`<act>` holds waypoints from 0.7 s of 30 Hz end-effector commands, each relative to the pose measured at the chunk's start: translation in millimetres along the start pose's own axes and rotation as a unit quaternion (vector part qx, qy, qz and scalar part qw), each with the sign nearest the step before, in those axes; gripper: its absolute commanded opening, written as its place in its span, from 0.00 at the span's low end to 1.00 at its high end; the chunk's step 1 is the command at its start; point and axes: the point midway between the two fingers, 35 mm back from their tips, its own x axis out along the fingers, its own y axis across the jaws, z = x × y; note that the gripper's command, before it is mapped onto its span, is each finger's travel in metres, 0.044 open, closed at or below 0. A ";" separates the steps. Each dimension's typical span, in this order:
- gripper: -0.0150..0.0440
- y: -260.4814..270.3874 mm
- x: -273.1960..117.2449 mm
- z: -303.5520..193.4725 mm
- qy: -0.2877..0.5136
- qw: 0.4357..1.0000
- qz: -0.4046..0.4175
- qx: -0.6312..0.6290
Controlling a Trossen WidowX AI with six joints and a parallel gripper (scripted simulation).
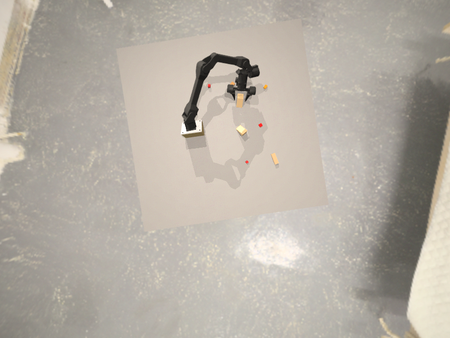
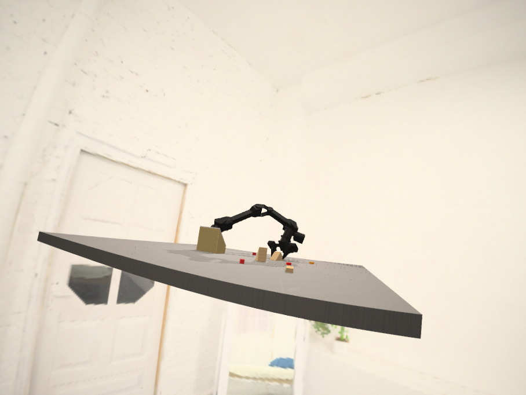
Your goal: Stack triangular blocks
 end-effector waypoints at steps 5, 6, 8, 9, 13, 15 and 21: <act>0.54 0.0 0.0 0.1 0.000 1.000 0.000 0.000; 0.53 0.0 0.0 0.1 0.000 1.000 0.000 0.000; 0.51 0.0 0.0 0.1 0.000 1.000 0.000 0.000; 0.50 0.0 0.0 0.1 0.000 1.000 0.000 0.000; 0.39 0.0 0.0 0.1 0.000 1.000 0.000 0.000; 0.30 -0.1 -0.7 -0.3 0.000 1.000 0.000 0.000; 0.25 -2.7 -20.9 -13.9 0.001 1.000 0.000 0.000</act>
